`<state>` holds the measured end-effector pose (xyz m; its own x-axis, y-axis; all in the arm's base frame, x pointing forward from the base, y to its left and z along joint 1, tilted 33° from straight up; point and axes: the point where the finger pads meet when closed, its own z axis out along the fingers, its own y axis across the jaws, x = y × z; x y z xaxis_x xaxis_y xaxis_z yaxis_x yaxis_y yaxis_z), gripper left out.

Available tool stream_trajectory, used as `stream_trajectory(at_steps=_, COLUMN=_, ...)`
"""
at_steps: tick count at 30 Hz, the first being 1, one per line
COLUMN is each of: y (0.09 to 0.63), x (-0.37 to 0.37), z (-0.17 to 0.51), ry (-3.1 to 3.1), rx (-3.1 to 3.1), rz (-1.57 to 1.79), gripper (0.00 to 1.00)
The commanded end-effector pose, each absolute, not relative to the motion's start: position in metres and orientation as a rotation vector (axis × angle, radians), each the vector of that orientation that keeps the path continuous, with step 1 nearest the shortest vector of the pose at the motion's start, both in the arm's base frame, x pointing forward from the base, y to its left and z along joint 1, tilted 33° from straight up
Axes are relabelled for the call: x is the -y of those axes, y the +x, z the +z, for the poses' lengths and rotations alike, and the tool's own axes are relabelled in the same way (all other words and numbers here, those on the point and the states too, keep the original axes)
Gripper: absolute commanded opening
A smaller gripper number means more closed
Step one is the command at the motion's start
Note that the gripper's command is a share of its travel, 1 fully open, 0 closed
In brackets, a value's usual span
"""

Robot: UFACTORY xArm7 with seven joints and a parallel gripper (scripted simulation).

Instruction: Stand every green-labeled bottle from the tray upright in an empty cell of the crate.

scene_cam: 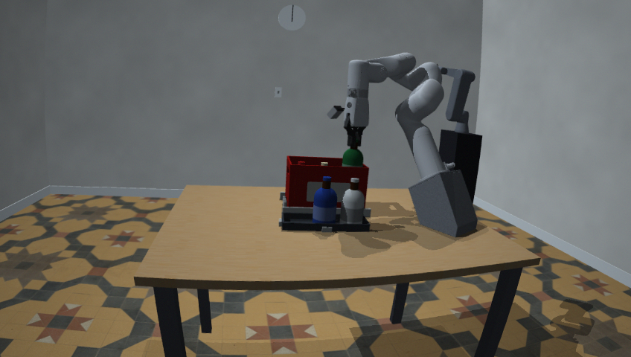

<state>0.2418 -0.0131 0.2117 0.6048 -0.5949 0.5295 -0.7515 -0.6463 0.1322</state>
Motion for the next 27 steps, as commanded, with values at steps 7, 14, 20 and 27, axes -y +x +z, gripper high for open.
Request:
stream_trajectory(at_steps=7, y=0.2437, x=0.0142, z=0.2099, ry=2.493, rx=1.086, rz=0.645, gripper=0.00)
stream_trajectory(at_steps=14, y=0.2438, x=0.0144, z=0.2095, ry=2.493, rx=1.086, rz=0.645, gripper=0.00)
stream_trajectory(at_steps=20, y=0.2438, x=0.0144, z=0.2095, ry=2.493, rx=1.086, rz=0.645, gripper=0.00)
stream_trajectory(at_steps=27, y=0.2438, x=0.0145, z=0.2095, ry=2.493, rx=1.086, rz=0.645, gripper=0.00)
